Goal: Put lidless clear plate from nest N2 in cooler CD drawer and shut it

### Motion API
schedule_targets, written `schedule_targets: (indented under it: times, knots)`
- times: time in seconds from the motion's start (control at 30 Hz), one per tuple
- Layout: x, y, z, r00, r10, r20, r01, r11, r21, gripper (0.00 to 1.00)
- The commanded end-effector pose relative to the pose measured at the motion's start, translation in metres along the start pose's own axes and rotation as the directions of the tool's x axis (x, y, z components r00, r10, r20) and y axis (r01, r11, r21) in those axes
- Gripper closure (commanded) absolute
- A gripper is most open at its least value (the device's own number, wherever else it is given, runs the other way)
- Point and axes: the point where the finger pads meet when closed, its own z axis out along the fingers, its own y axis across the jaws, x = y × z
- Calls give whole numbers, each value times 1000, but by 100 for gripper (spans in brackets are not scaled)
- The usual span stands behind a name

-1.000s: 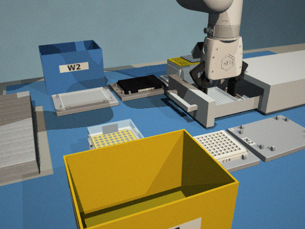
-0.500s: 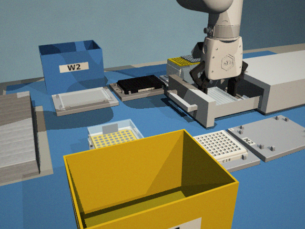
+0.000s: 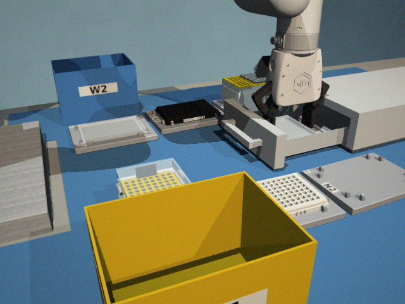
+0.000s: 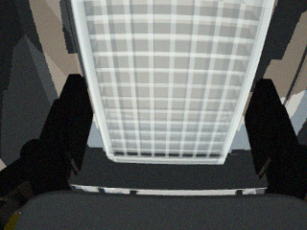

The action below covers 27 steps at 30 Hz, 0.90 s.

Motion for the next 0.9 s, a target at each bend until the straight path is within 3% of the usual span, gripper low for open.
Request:
schedule_targets:
  times: [0.0,0.87]
  knots:
    - [0,2,-4,1000,0,0,0,1000,-5,0]
    - [0,2,-41,1000,0,0,0,1000,-5,0]
